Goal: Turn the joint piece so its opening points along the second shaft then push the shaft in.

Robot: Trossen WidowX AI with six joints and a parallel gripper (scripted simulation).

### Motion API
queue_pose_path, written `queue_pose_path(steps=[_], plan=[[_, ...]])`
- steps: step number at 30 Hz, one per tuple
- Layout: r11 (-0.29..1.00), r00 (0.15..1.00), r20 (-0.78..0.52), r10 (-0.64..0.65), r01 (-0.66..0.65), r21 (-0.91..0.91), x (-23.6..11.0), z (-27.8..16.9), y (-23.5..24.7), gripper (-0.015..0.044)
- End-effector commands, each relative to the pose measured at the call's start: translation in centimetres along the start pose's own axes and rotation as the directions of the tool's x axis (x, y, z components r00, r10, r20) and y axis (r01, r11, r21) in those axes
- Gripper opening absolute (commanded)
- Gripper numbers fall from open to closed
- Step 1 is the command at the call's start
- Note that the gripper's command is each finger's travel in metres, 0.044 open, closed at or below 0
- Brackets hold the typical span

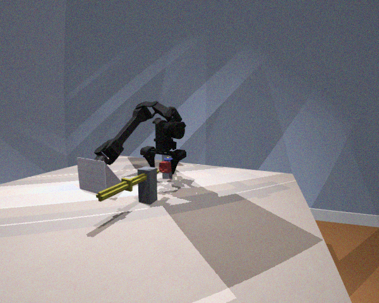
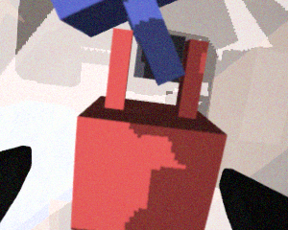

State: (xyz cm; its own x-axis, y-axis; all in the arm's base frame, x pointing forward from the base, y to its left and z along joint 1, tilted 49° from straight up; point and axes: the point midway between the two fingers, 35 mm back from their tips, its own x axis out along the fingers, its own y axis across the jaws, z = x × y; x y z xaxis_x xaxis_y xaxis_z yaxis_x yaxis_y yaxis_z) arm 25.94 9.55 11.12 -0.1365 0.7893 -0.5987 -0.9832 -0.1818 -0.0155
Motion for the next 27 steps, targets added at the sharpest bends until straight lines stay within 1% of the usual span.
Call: queue_pose_path(steps=[1,8,17,27], plan=[[1.000,0.996,0.081,-0.023,0.023,-0.006,-0.8,0.1,-0.3,0.0440],[0.999,0.996,0.080,-0.035,0.034,0.013,-1.3,0.1,-0.4,0.0440],[0.952,0.986,-0.005,-0.169,0.165,0.258,-7.3,0.5,-0.6,0.0440],[0.799,0.945,-0.115,-0.305,0.320,0.509,-13.7,1.4,0.8,0.0440]])
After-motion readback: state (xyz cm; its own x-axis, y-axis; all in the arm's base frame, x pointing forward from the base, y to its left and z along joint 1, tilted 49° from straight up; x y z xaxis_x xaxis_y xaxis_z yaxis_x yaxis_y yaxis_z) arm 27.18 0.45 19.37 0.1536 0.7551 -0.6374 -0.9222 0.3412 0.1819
